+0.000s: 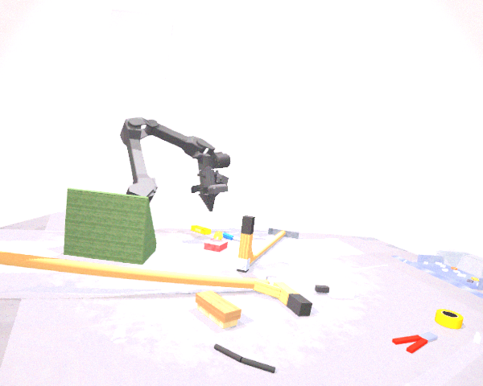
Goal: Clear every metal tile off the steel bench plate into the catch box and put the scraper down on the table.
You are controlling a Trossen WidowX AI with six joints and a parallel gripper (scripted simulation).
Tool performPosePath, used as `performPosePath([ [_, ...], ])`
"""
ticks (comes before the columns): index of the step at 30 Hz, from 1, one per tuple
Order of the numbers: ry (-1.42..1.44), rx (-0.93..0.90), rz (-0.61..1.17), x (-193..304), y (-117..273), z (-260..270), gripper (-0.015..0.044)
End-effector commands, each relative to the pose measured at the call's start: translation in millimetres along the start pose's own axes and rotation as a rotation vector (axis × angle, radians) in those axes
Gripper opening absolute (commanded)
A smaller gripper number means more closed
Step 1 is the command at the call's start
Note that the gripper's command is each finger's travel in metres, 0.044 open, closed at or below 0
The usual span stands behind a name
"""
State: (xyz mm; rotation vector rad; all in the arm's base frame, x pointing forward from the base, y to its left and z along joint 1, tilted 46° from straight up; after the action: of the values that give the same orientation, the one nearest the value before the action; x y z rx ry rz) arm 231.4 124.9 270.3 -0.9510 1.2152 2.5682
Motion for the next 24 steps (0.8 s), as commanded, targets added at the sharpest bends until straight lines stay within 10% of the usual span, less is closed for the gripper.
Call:
performPosePath([
  [1,-0.026,0.022,0.003,-7.4,-3.2,-17.7,0.0000],
  [24,-0.197,0.130,0.022,-20.1,-8.4,-119.1,0.0000],
])
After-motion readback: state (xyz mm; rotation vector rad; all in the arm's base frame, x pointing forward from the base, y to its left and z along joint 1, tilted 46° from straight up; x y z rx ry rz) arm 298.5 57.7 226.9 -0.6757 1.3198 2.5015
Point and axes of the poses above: the point midway between the two fingers, 35 mm back from their tips, its own y axis back along the fingers, its own z axis across the jaws, x = y × z, the point moved 2 cm from there along y, back along the fingers, and after that the axes turned 7 degrees about y, right-handed, at the moved point
